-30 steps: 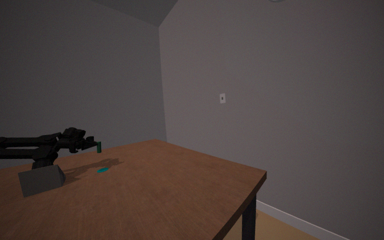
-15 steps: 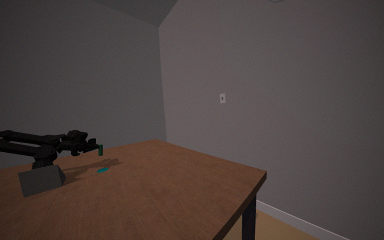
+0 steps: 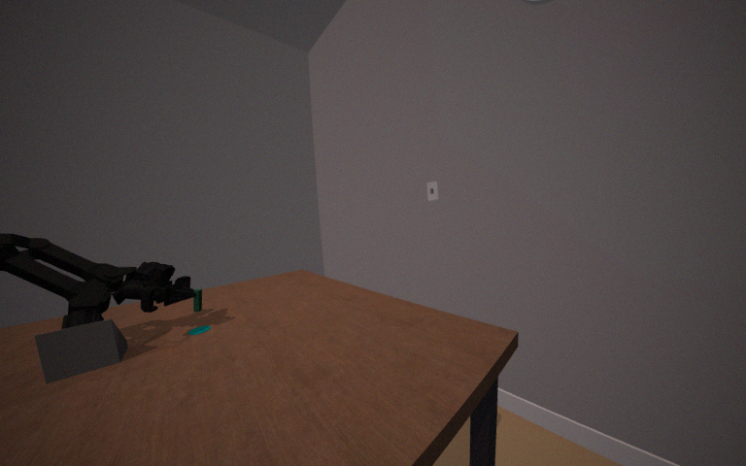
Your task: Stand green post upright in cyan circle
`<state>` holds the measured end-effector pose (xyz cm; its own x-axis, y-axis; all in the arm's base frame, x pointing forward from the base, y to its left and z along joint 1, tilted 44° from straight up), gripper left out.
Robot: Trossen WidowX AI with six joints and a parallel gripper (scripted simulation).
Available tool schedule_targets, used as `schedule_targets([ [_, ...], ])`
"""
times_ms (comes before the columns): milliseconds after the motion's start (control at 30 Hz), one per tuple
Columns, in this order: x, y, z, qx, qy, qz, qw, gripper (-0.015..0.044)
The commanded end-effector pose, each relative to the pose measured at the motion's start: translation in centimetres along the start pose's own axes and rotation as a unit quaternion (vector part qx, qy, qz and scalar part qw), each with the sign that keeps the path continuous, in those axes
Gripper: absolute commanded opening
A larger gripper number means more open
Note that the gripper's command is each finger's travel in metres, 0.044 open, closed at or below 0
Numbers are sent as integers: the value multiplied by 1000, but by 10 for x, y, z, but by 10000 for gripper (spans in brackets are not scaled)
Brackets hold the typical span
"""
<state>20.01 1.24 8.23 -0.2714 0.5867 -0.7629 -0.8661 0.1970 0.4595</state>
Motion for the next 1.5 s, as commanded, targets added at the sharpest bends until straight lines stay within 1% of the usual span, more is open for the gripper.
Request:
schedule_targets([
  [0,8,-1,1,6,1,-1,1000,23],
  [667,43,1,8,12,20,-12,1000,23],
  [1467,62,-6,15,11,20,-6,1000,23],
])
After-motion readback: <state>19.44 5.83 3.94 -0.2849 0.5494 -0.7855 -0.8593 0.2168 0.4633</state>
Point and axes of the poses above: the point midway between the two fingers, 35 mm back from their tips, its own y axis back along the fingers, its own z axis across the jaws, x = y × z, the point moved 3 cm from there along y, back along the fingers, and after that the axes turned 12 degrees about y, right-handed, at the moved point
